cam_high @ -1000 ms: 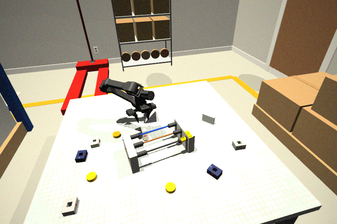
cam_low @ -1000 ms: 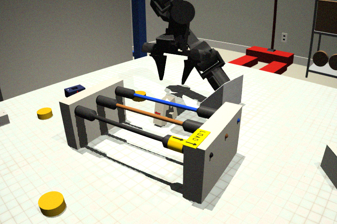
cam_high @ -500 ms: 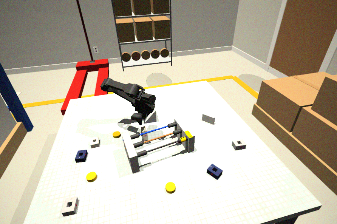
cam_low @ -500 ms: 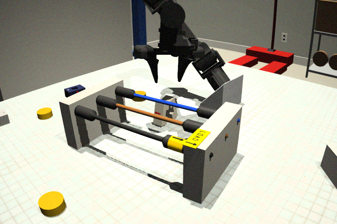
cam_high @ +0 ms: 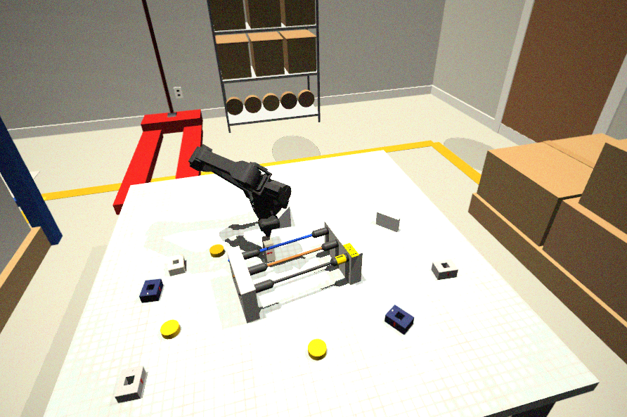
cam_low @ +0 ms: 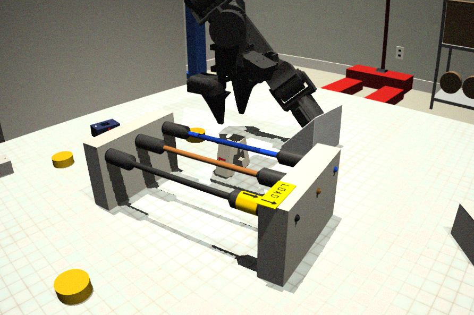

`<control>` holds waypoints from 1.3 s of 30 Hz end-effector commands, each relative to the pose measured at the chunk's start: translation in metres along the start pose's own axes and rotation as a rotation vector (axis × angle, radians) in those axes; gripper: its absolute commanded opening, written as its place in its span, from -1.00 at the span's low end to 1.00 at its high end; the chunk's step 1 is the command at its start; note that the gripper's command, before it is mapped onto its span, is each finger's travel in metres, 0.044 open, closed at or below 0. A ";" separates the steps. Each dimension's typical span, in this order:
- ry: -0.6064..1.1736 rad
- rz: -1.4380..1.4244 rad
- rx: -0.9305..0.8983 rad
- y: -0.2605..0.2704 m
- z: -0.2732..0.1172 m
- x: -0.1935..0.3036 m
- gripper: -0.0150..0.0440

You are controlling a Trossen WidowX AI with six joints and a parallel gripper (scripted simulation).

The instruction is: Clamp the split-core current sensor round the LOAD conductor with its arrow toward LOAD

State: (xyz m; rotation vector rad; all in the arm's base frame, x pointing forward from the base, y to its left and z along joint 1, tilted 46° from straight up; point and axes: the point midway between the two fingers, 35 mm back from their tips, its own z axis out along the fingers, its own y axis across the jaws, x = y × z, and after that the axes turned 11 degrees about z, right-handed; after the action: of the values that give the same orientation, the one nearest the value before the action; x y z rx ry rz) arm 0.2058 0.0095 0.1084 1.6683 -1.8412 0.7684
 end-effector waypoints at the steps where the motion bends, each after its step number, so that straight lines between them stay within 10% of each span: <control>1: -0.005 -0.023 -0.005 -0.001 0.005 -0.001 0.59; 39: -0.008 -0.014 -0.006 -0.001 0.051 -0.001 0.46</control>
State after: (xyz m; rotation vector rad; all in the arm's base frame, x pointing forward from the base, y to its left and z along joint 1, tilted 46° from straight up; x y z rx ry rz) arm 0.2060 -0.0267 0.0724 1.6836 -1.8315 0.7508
